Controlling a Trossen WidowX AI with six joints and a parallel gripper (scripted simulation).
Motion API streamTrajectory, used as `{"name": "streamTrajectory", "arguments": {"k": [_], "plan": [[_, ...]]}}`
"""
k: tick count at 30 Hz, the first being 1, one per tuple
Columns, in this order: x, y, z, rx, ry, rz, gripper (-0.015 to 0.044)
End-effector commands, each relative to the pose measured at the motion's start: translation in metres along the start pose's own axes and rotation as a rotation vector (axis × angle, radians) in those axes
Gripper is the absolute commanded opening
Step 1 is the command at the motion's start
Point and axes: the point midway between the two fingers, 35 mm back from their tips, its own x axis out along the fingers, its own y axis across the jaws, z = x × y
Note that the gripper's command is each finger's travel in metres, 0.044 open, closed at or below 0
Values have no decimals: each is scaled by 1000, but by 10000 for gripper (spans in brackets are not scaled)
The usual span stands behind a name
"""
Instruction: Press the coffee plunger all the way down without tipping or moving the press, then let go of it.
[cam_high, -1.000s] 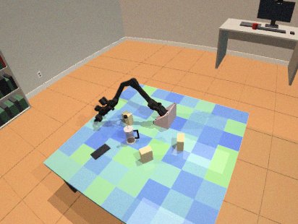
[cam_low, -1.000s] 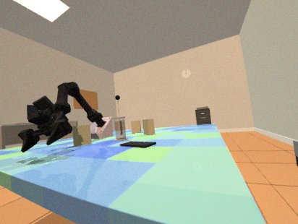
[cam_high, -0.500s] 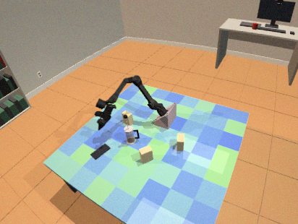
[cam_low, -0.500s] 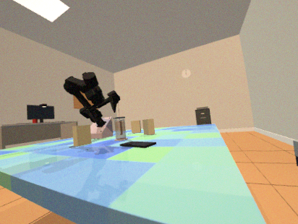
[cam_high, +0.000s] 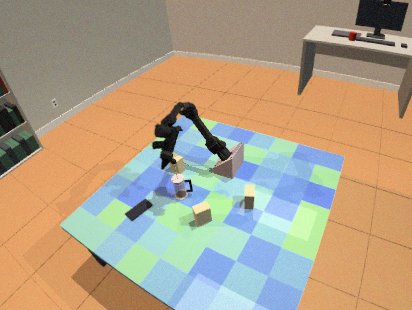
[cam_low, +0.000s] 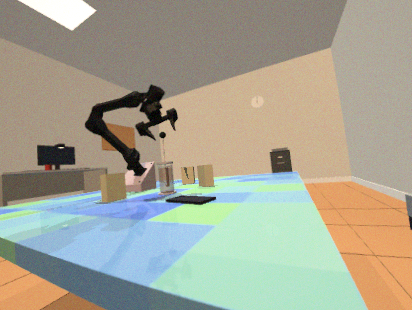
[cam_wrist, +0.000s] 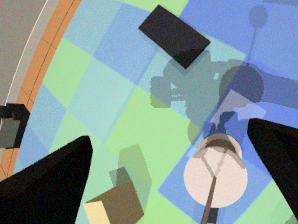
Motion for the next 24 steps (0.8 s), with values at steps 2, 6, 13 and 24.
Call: {"name": "streamTrajectory", "arguments": {"k": [2, 6, 13, 24], "plan": [[-38, 2, -33, -209, -80, -48, 440], [-74, 4, -46, -397, -228, -42, 440], [-119, 11, -50, -598, -468, 32, 440], [-81, -3, -72, -596, -453, 22, 440]]}}
